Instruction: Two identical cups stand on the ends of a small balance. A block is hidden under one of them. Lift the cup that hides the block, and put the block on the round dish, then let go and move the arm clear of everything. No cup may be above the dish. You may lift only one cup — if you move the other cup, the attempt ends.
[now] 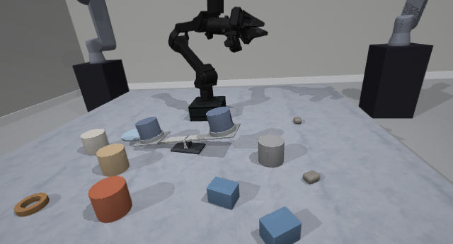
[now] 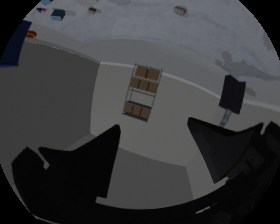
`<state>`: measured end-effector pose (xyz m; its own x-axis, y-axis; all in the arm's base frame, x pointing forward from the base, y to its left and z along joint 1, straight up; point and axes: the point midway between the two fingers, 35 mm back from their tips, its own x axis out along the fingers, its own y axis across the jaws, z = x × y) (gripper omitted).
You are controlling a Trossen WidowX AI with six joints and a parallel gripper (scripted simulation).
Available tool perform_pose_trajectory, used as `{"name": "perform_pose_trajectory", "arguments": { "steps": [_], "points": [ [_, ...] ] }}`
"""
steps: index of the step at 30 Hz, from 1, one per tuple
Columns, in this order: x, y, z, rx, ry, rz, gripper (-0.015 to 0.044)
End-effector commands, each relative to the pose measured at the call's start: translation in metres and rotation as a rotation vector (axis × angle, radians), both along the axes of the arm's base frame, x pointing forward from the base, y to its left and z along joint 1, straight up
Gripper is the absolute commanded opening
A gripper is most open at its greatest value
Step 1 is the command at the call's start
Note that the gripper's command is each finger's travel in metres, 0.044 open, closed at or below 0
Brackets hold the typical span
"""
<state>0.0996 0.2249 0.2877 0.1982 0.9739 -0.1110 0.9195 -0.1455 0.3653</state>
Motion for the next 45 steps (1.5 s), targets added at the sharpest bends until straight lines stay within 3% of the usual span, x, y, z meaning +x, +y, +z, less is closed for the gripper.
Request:
{"name": "perform_pose_trajectory", "arguments": {
  "steps": [1, 20, 45],
  "points": [
    [0.0, 0.0, 0.0, -0.002, -0.004, -0.002, 0.0426],
    [0.05, -0.03, -0.027, -0.345, -0.44, -0.201, 0.044],
    [0.093, -0.097, -0.062, -1.014, -0.911, -0.201, 0.044]
  ]
}}
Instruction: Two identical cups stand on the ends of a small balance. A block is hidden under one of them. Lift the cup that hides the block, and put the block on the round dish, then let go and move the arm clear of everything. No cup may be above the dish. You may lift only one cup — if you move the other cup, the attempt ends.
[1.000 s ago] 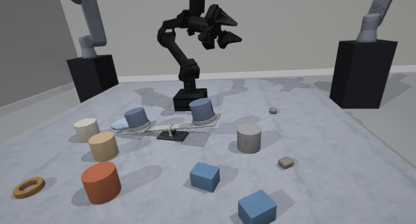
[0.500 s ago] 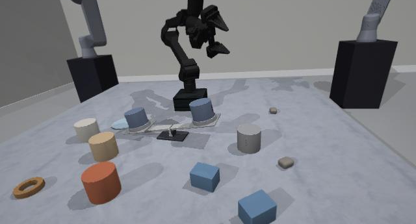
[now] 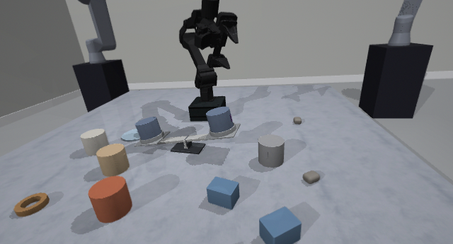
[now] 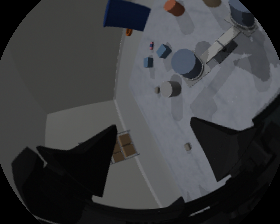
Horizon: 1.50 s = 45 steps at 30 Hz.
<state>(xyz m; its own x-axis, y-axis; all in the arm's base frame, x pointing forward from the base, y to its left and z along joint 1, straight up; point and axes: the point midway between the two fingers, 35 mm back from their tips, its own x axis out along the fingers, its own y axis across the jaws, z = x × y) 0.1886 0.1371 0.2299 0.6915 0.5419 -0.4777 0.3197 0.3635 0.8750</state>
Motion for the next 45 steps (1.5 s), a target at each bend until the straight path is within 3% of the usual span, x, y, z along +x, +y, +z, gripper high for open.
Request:
{"name": "perform_pose_trajectory", "arguments": {
  "steps": [1, 16, 32, 45],
  "points": [
    [0.005, -0.012, -0.005, -0.126, -0.041, -0.006, 0.044],
    [0.012, -0.062, -0.021, -0.619, -0.133, 0.035, 0.044],
    [0.006, -0.115, -0.032, -1.14, -0.108, 0.186, 0.044],
    [0.016, -0.124, -0.034, -1.282, -0.068, 0.342, 0.044]
  ]
}}
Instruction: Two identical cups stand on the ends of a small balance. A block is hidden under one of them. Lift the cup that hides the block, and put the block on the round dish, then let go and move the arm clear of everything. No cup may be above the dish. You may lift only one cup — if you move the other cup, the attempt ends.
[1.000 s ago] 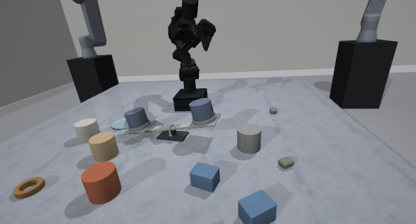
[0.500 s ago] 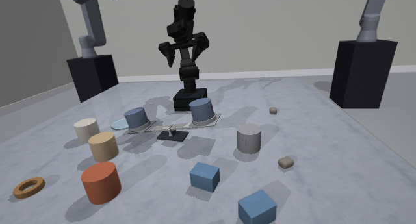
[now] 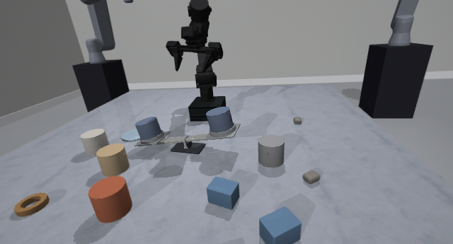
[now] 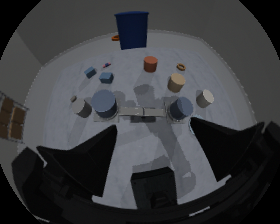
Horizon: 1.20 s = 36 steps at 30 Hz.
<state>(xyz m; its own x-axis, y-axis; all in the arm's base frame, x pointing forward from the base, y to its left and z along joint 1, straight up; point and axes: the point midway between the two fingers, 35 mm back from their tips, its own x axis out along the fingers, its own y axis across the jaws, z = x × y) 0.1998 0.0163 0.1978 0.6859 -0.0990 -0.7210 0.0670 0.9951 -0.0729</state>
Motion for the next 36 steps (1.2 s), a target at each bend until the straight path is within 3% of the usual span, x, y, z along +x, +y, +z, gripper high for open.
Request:
{"name": "perform_pose_trajectory", "arguments": {
  "steps": [1, 19, 36],
  "points": [
    [0.007, -0.004, -0.003, -0.083, 0.067, 0.064, 0.044],
    [0.047, -0.042, -0.023, -0.406, 0.405, 0.447, 0.044],
    [0.082, -0.095, -0.058, -0.51, 0.644, 0.933, 0.044]
  ]
}}
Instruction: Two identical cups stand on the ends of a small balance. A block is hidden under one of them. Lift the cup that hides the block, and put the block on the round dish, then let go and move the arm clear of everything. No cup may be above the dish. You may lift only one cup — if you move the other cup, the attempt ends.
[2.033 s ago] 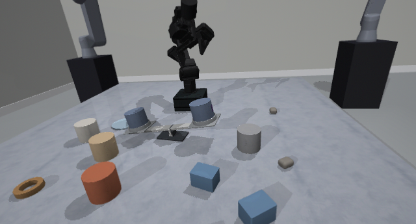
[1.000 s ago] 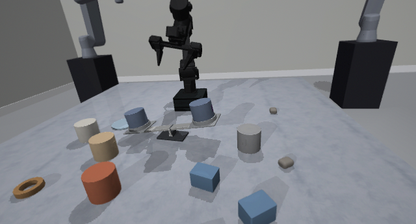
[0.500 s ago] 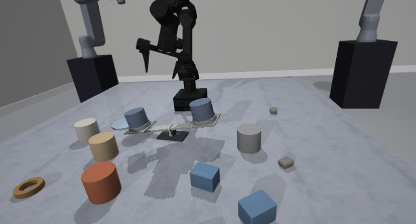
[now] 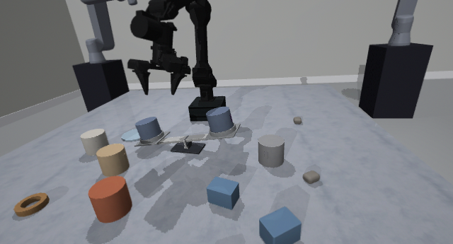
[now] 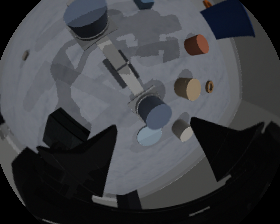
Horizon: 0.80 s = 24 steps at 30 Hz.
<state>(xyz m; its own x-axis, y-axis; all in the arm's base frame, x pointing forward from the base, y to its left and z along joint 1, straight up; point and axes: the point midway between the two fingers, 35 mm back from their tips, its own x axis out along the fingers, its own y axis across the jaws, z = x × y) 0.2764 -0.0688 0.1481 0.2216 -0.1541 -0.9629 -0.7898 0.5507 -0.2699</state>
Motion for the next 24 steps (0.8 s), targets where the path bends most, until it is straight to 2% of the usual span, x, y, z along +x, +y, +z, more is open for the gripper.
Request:
{"name": "perform_pose_trajectory", "arguments": {
  "steps": [1, 14, 24],
  "points": [
    [0.007, -0.013, -0.011, 0.01, 0.069, 0.101, 0.044],
    [0.022, -0.06, -0.048, 0.077, 0.229, 0.469, 0.044],
    [0.023, -0.062, -0.061, 0.082, 0.235, 0.488, 0.044]
  ]
}}
